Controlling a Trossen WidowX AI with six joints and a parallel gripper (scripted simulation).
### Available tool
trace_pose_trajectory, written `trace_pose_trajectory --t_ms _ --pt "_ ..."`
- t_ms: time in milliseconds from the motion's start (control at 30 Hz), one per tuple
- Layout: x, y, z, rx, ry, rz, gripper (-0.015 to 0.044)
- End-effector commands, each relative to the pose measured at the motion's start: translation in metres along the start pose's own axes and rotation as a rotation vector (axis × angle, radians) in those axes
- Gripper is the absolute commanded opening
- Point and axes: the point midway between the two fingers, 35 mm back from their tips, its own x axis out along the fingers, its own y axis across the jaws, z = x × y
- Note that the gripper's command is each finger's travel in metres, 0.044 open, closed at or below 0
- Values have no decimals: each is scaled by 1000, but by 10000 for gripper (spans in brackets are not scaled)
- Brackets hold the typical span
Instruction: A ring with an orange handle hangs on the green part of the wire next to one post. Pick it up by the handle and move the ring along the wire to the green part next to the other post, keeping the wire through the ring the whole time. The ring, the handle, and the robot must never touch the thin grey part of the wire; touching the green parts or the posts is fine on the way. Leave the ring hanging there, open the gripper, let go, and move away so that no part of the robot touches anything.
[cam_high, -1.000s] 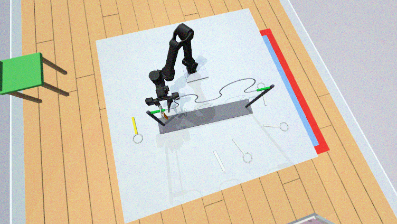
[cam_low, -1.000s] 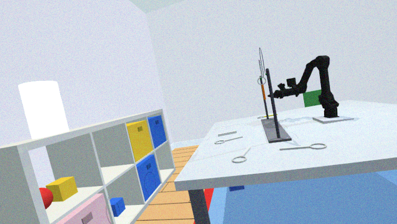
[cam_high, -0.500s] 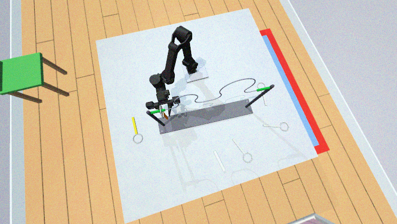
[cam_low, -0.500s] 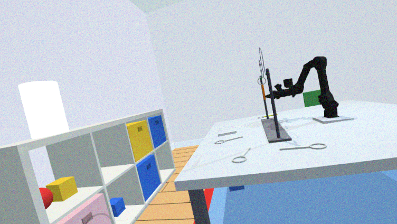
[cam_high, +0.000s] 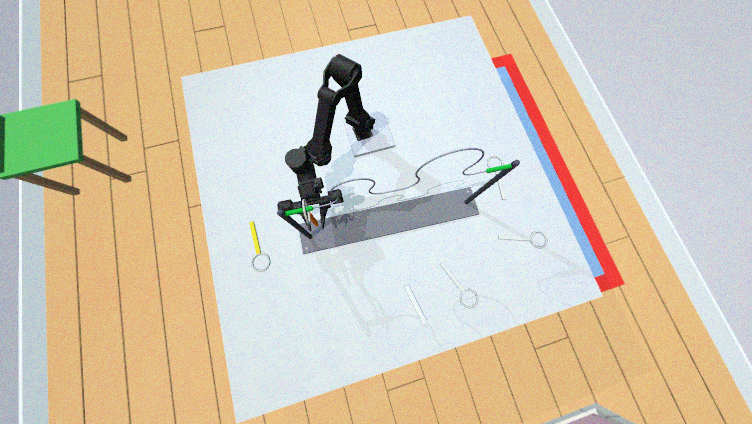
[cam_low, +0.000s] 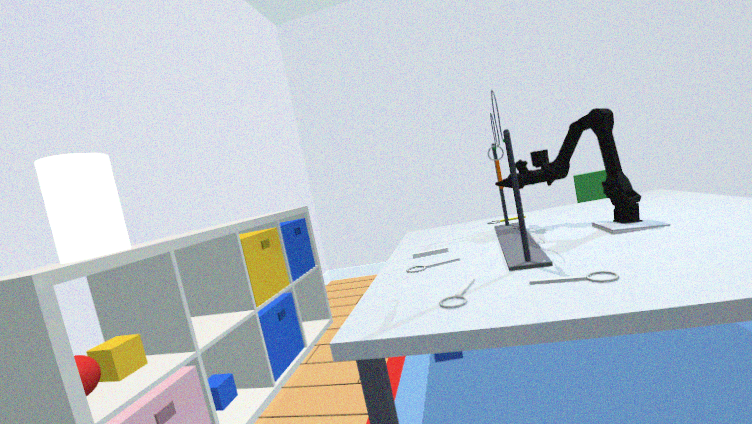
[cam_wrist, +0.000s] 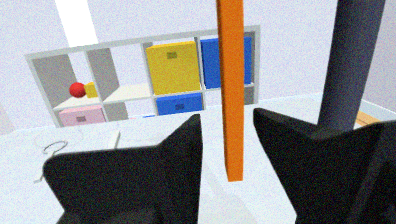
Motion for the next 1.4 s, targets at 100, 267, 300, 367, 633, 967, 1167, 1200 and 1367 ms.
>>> trace_pose_trajectory --t_ms 100,267,300,367,633,967,1167,1200,1367 --pt "12 0 0 3 -3 -3 160" --pt "17 1 0 3 -4 -3 160" --pt "17 1 0 3 -4 -3 160" --pt "17 1 0 3 -4 -3 160" --pt "17 1 0 3 -4 -3 160" --pt "17 2 0 0 -3 1 81" --pt "17 2 0 0 -3 1 -37" --pt "17 2 0 0 -3 1 -63" --pt "17 2 0 0 -3 1 -150"
